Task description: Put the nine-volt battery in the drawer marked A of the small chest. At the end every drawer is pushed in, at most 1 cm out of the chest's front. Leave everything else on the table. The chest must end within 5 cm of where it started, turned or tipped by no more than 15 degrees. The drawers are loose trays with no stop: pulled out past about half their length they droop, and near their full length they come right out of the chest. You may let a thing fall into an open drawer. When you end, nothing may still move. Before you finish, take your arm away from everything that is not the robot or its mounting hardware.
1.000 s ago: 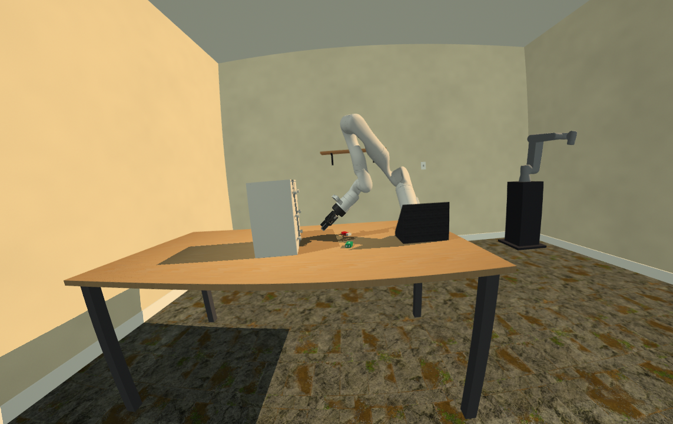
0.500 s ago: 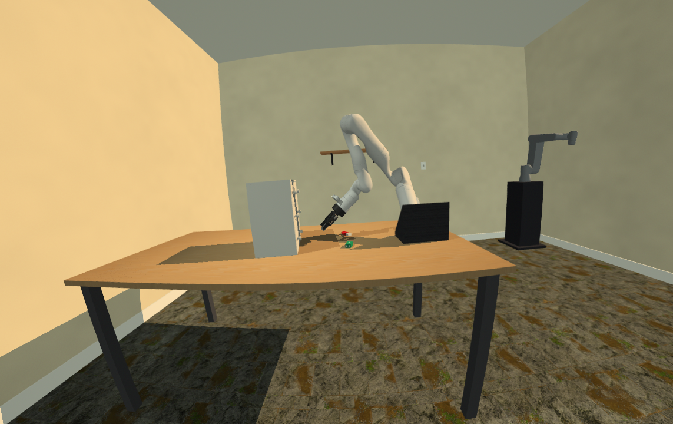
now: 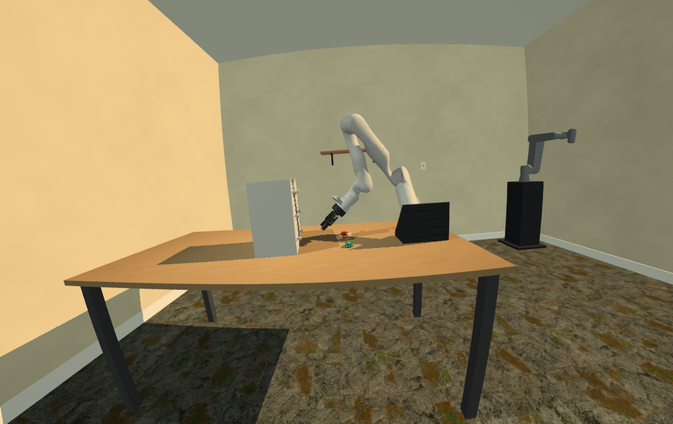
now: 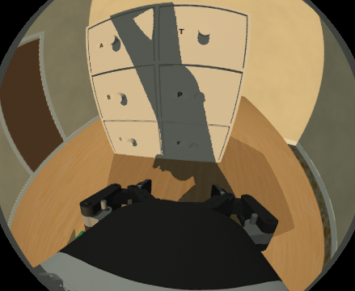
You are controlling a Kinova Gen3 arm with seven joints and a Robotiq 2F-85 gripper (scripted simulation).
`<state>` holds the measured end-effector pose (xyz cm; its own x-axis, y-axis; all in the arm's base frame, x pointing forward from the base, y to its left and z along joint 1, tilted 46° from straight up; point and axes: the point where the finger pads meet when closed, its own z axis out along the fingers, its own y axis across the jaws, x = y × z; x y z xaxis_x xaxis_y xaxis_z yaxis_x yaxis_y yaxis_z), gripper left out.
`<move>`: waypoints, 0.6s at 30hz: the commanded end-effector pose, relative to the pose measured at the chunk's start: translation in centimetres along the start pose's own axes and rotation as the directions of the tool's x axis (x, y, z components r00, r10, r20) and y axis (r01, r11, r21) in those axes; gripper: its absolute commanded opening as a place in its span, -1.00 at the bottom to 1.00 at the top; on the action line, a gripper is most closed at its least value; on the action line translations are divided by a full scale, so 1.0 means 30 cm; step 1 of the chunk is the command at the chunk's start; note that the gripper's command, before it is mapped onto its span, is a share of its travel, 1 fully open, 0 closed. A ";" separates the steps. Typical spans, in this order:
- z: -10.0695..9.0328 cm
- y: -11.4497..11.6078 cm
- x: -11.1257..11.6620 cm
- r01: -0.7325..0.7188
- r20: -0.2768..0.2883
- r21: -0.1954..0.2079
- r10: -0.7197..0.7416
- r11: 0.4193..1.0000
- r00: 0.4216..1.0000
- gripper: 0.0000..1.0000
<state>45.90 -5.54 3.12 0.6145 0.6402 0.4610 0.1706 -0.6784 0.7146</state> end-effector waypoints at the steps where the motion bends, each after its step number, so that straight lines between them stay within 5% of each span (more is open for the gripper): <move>1: -0.001 0.000 0.002 0.000 -0.001 0.000 0.000 1.000 1.000 1.00; 18: -0.006 0.000 0.008 -0.001 -0.006 0.001 0.001 1.000 1.000 1.00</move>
<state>45.90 -5.51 3.17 0.6136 0.6406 0.4617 0.1706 -0.6784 0.7146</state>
